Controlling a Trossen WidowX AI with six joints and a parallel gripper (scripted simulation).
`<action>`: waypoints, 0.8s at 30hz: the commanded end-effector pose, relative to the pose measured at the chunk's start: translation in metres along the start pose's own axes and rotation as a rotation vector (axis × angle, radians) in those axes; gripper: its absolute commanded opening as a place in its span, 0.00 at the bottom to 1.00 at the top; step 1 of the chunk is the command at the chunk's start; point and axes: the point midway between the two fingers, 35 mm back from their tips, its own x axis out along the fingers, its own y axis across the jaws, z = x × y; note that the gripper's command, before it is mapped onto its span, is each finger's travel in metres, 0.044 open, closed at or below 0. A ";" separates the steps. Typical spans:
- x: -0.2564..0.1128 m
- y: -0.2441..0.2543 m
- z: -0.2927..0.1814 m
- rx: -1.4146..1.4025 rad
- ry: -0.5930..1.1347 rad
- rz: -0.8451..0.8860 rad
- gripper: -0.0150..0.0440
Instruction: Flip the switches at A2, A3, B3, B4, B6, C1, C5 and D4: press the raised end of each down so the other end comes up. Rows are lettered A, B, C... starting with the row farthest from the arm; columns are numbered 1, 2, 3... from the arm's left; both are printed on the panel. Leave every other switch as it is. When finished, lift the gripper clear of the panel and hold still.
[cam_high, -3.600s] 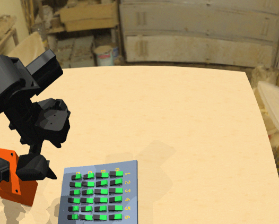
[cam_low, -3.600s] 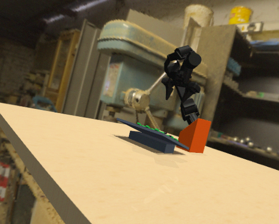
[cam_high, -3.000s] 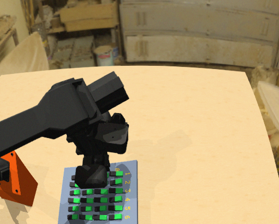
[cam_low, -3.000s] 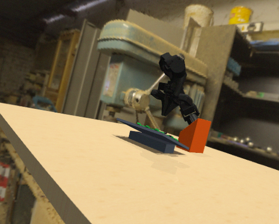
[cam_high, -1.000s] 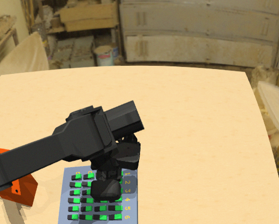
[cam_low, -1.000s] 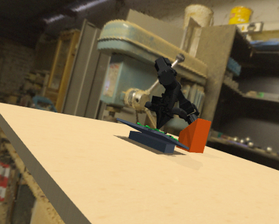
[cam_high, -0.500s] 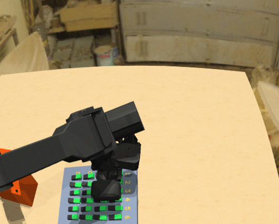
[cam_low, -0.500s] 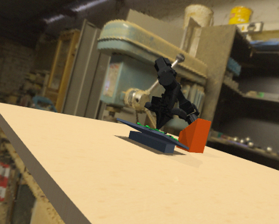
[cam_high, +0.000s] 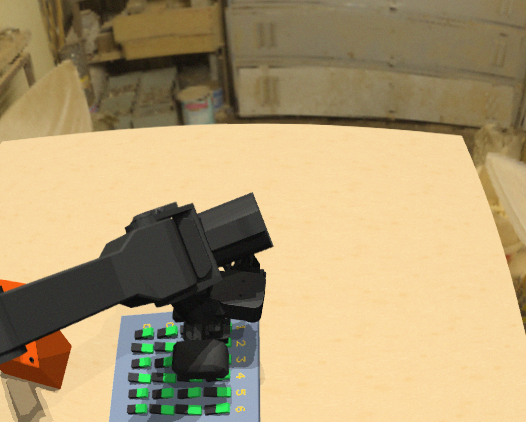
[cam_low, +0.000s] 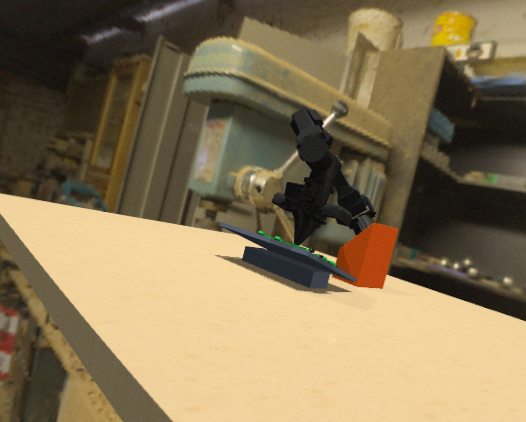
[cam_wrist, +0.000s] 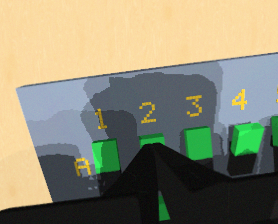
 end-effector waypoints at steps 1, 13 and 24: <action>0.001 0.000 0.000 -0.005 0.000 -0.003 0.25; -0.064 0.000 -0.003 -0.006 -0.026 0.000 0.25; -0.061 -0.026 -0.021 -0.007 -0.026 -0.001 0.25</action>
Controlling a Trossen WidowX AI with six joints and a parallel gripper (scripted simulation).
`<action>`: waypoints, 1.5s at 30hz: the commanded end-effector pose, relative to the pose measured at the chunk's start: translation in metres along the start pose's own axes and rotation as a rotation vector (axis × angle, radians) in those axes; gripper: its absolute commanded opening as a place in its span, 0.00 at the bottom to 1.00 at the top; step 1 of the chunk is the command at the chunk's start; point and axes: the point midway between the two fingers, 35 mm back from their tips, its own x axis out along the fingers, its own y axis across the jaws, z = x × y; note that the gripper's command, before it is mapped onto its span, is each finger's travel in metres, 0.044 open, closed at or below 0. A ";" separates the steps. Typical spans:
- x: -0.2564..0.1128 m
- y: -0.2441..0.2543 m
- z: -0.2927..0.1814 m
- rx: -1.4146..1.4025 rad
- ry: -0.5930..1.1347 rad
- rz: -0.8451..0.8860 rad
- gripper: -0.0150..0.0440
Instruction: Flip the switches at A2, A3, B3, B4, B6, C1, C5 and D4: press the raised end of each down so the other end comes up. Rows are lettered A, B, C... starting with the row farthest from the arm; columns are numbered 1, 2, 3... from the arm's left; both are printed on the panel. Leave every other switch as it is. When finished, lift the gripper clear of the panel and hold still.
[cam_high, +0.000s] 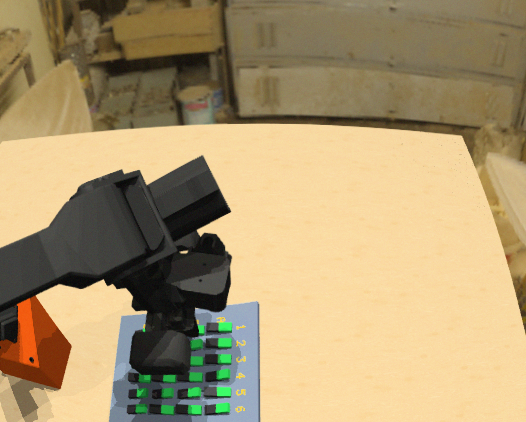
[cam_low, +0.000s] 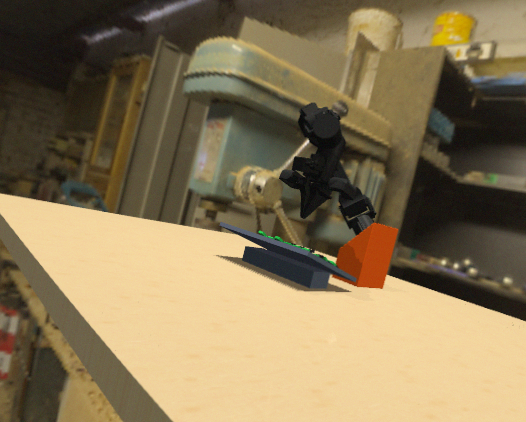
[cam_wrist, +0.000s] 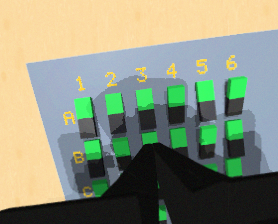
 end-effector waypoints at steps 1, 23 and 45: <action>0.008 -0.002 -0.004 -0.011 -0.004 -0.002 0.25; 0.055 -0.003 -0.005 -0.010 -0.025 -0.005 0.25; 0.059 -0.004 -0.005 -0.010 -0.025 -0.006 0.25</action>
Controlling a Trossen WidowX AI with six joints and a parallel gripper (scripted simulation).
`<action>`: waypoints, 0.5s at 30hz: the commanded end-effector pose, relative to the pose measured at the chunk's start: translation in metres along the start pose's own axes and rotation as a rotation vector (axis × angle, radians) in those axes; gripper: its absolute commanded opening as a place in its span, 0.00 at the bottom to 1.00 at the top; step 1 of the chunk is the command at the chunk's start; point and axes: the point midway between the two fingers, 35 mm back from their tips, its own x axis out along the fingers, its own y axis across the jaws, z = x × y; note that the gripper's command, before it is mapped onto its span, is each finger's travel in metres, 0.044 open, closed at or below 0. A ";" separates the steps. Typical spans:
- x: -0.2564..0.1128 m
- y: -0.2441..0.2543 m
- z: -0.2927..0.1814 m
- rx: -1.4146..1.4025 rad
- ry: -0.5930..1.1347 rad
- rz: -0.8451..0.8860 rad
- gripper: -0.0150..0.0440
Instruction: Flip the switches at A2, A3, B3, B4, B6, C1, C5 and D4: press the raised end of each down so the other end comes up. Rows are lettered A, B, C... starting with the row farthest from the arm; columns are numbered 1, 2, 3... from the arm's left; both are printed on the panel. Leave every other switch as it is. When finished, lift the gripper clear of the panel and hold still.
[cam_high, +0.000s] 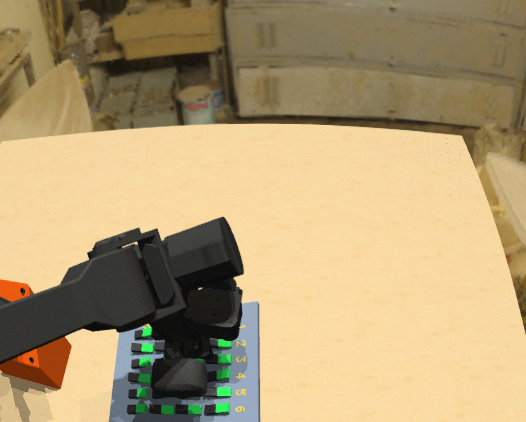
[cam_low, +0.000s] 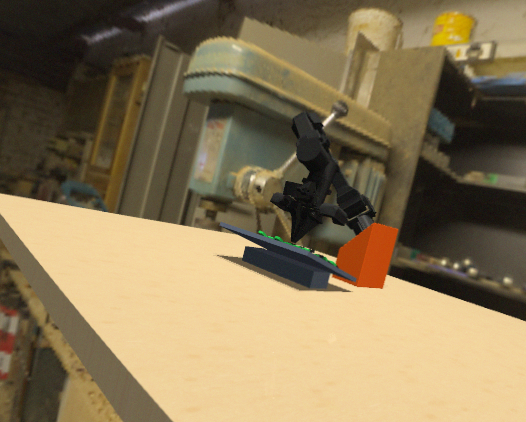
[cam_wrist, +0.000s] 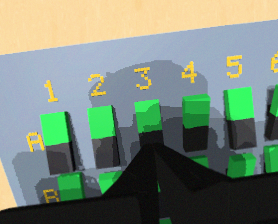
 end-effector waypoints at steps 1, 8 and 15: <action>0.000 0.000 0.000 -0.005 0.000 -0.003 0.25; 0.001 0.000 0.000 -0.005 0.000 -0.003 0.25; 0.002 0.000 0.000 -0.005 0.000 -0.003 0.25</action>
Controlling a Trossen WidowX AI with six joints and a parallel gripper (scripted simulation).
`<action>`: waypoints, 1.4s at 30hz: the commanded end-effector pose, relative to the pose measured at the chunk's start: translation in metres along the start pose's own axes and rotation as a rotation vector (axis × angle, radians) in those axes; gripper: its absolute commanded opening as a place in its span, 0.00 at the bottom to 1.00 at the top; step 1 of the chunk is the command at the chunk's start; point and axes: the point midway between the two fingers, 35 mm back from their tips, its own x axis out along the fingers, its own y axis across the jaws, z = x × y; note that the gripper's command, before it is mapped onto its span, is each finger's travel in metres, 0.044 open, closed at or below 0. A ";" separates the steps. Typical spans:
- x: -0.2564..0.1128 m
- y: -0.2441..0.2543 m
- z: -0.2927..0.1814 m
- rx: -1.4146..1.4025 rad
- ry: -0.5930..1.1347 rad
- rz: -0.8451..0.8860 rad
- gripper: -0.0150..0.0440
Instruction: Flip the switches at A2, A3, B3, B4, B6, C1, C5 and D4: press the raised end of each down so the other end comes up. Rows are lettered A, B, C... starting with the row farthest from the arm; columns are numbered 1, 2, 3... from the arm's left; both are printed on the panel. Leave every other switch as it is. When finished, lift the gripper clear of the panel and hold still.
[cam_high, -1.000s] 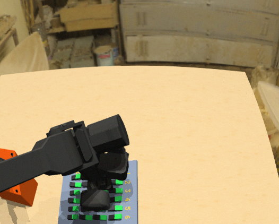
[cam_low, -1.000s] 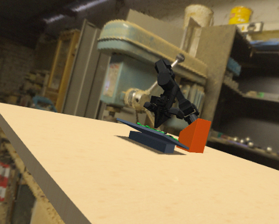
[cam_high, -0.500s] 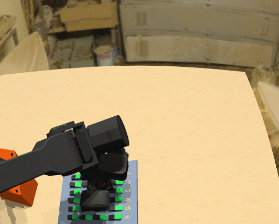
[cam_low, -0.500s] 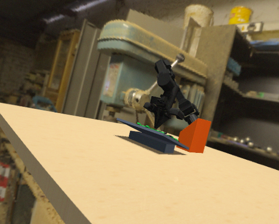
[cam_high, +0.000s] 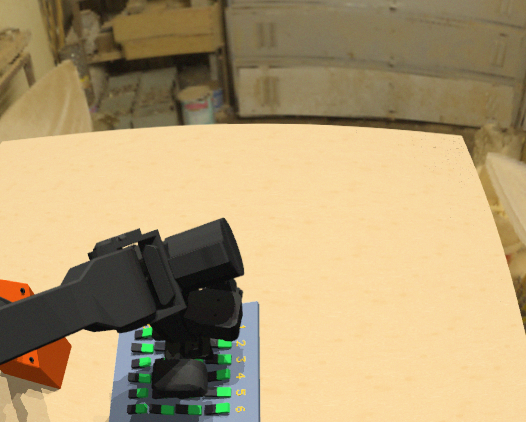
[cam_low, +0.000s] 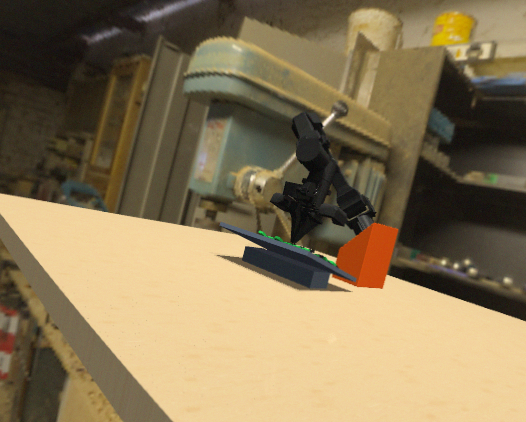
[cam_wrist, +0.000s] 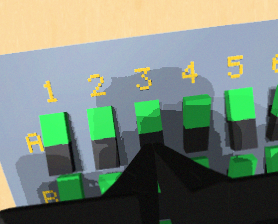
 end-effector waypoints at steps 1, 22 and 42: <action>0.001 0.000 0.000 -0.005 0.000 -0.003 0.25; 0.004 0.000 0.000 -0.005 0.000 -0.003 0.25; -0.060 0.000 0.002 -0.005 0.027 -0.001 0.25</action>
